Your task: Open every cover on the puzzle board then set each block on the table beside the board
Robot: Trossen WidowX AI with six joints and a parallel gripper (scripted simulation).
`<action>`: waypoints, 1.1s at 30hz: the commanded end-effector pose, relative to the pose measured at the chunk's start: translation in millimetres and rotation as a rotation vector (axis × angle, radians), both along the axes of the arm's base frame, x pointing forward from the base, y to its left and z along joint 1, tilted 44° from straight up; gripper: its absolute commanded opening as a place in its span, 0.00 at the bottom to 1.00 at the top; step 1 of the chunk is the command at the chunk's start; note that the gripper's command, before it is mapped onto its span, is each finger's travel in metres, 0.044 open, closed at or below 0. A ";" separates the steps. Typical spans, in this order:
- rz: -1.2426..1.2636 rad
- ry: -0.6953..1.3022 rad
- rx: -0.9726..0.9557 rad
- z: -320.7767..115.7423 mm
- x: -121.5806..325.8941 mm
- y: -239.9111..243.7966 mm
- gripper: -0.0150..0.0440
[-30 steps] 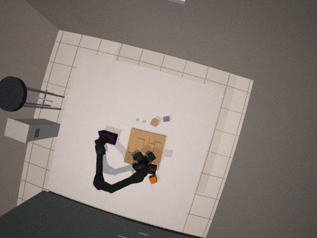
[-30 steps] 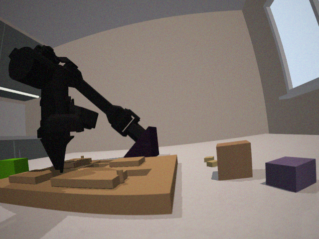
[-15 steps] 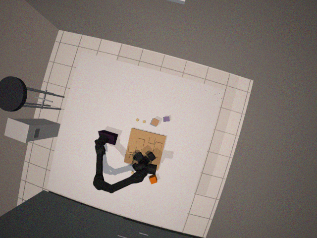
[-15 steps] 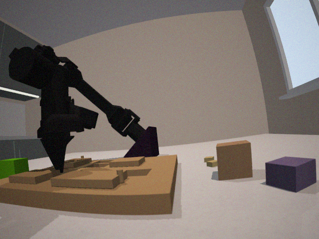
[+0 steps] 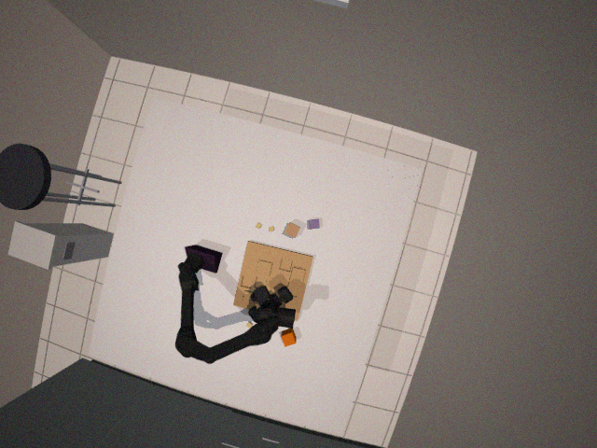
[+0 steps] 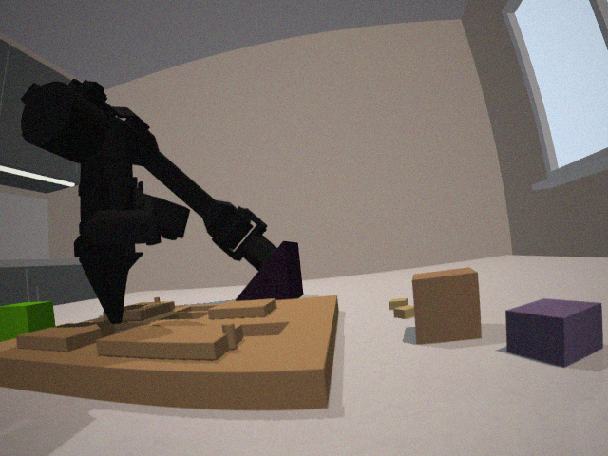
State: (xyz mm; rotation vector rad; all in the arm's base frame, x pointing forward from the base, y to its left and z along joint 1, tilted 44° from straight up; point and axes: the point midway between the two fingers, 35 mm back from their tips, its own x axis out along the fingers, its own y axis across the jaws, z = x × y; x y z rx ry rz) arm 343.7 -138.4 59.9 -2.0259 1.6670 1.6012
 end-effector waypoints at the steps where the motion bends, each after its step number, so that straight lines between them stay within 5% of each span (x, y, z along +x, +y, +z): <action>1: 0.001 0.002 0.001 1.8 0.6 1.5 0.34; 5: -0.009 -0.010 0.001 15.7 4.7 15.0 0.50; 13: -0.027 -0.027 -0.001 40.4 8.7 38.0 0.50; 33: -0.027 -0.027 -0.003 16.0 3.9 14.0 0.50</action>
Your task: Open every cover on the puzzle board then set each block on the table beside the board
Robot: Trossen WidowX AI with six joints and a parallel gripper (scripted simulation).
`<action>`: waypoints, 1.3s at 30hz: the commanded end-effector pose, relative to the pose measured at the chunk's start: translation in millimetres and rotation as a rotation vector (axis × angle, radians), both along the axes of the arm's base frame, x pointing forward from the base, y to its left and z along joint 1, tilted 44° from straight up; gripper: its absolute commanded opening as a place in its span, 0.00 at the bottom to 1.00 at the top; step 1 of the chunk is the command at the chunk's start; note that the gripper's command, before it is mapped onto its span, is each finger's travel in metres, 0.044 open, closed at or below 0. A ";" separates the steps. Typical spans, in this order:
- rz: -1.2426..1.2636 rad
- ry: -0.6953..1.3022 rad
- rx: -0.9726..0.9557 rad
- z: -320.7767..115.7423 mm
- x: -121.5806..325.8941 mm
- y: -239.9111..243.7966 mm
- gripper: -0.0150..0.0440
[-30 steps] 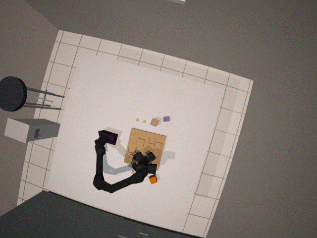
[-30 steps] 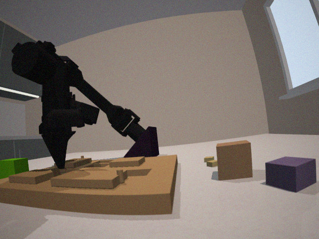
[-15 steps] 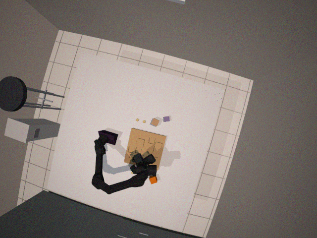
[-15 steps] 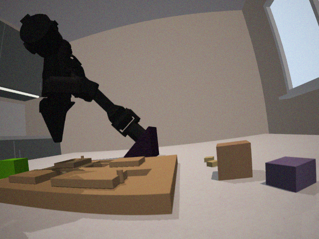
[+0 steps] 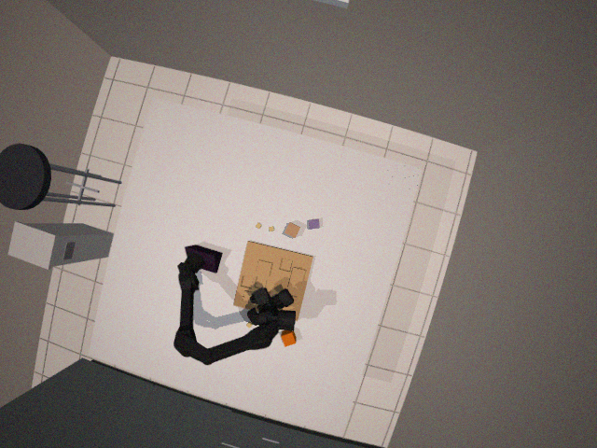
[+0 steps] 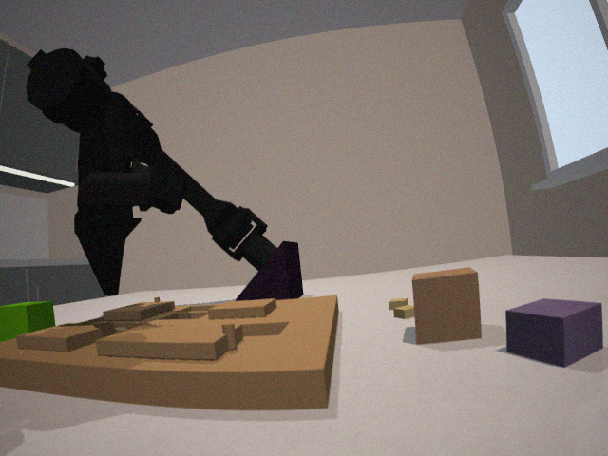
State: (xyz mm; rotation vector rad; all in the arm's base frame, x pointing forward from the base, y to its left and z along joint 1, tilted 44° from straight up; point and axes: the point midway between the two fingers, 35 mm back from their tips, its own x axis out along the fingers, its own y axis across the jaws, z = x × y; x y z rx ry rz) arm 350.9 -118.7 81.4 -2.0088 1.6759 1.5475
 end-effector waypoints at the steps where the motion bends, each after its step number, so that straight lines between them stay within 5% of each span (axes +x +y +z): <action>1: 0.001 0.008 -0.003 -5.5 -3.6 -6.3 0.50; 39: 0.001 0.008 -0.003 -9.4 -4.0 -9.8 0.50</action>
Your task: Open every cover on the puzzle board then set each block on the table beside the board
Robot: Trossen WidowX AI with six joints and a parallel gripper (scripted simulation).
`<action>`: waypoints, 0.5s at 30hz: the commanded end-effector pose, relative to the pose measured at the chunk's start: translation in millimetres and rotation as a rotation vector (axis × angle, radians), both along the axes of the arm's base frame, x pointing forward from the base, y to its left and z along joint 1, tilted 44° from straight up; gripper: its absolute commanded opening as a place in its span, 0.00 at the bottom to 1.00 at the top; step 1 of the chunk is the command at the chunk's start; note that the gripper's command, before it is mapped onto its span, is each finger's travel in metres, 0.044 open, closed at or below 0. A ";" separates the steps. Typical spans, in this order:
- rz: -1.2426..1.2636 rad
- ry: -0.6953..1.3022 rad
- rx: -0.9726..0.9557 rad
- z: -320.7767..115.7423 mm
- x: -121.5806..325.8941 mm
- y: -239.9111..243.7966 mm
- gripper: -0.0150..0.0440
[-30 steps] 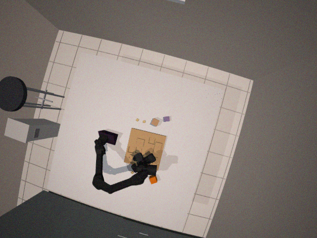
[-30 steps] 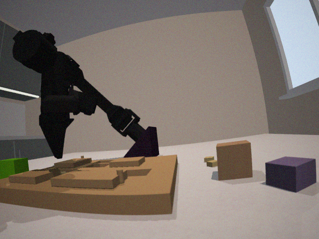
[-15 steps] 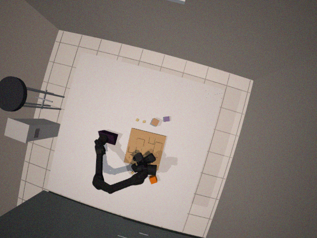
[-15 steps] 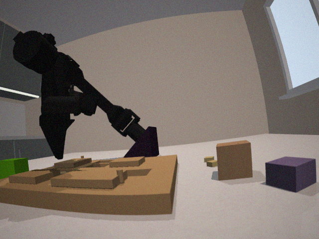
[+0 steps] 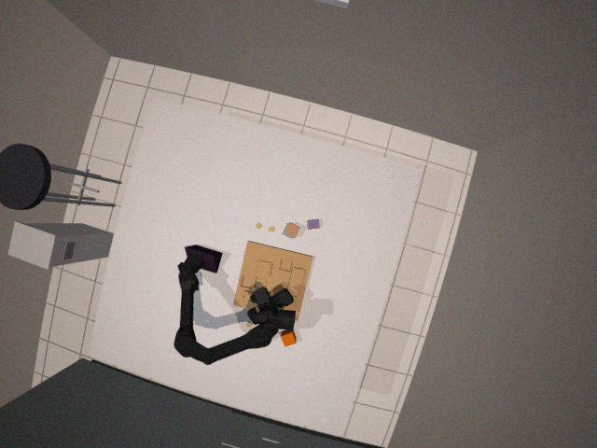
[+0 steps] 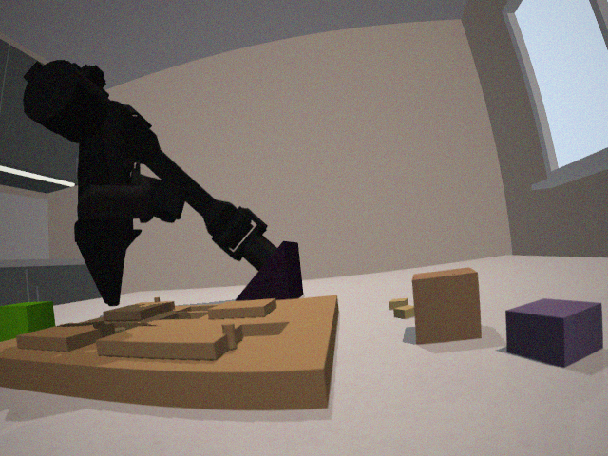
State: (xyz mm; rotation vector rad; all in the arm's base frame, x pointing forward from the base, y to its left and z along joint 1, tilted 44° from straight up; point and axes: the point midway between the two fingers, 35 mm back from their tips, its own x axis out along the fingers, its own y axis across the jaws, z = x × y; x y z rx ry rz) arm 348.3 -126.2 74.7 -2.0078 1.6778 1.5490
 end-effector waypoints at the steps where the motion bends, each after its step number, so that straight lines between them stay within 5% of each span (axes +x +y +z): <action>1: 0.002 0.006 -0.002 -3.5 -1.5 -3.0 0.50; 15: 0.002 0.006 -0.003 -13.5 -3.2 -12.0 0.50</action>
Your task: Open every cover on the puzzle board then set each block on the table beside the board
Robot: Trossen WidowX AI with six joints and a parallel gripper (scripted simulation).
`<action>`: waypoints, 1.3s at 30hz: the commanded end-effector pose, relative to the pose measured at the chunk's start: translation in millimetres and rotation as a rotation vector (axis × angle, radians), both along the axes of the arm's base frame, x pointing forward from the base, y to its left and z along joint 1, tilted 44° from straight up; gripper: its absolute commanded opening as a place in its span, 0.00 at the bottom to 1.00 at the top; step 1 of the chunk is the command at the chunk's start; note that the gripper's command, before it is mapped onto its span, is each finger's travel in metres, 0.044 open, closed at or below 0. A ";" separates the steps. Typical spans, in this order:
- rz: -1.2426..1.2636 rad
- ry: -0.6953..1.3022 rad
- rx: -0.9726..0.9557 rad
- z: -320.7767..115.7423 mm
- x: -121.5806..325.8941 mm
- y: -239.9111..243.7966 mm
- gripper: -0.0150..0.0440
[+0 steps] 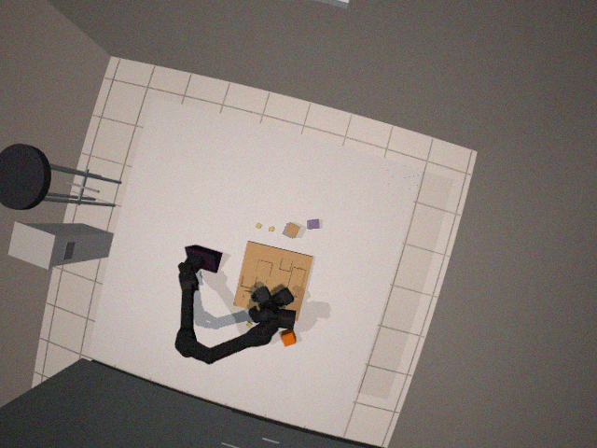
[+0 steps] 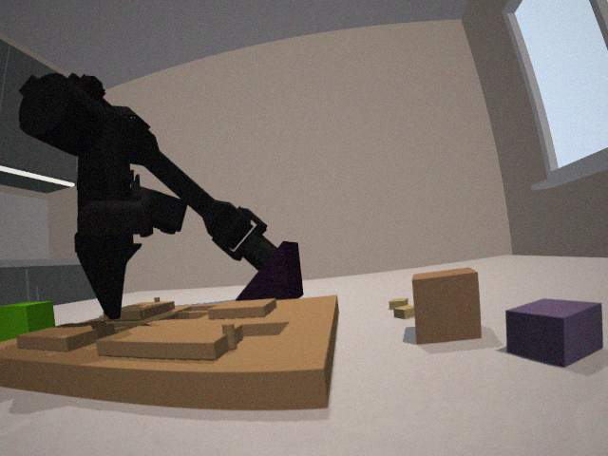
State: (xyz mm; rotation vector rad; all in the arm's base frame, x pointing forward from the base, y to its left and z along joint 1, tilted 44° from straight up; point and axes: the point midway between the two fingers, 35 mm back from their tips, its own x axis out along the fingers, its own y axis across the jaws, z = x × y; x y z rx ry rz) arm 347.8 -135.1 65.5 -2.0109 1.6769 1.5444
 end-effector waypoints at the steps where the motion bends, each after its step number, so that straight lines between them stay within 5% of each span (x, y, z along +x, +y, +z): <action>1: 0.001 0.010 -0.002 -5.0 -2.7 -3.7 0.50; 31: 0.001 0.010 -0.003 -13.9 -4.3 -12.2 0.50; 39: -0.002 0.002 -0.001 -12.2 -2.8 -11.4 0.41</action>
